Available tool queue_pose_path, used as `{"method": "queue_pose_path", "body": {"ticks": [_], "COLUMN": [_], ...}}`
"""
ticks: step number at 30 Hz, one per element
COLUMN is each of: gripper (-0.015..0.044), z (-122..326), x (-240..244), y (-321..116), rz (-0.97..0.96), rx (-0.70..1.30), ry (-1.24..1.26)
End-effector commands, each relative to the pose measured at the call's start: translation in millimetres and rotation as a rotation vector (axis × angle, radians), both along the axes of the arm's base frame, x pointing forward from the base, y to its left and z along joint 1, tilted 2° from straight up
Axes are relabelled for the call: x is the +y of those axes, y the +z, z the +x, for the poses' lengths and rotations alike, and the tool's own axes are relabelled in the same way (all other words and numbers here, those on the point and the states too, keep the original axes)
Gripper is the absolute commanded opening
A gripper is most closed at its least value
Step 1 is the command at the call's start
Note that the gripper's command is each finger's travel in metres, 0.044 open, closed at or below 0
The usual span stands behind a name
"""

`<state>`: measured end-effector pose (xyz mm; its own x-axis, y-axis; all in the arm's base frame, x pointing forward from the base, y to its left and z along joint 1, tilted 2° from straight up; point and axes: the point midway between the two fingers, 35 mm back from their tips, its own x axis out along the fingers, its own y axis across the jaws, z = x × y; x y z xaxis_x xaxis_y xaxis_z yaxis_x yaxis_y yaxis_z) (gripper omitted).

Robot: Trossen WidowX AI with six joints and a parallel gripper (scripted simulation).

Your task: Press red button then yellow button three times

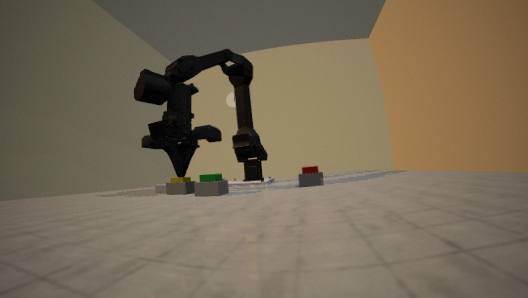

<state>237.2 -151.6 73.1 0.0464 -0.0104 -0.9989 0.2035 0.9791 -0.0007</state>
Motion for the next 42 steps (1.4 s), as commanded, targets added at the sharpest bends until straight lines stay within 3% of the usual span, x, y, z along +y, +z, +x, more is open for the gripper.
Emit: {"method": "queue_pose_path", "body": {"ticks": [1,42], "gripper": [0.0020,0.0020], "z": [-0.1,1.2], "x": [-0.2,-0.4], "y": [25.7,-4.5], "rz": [-0.004,-0.003], "rx": [-0.008,-0.008], "ry": [0.005,0.005]}}
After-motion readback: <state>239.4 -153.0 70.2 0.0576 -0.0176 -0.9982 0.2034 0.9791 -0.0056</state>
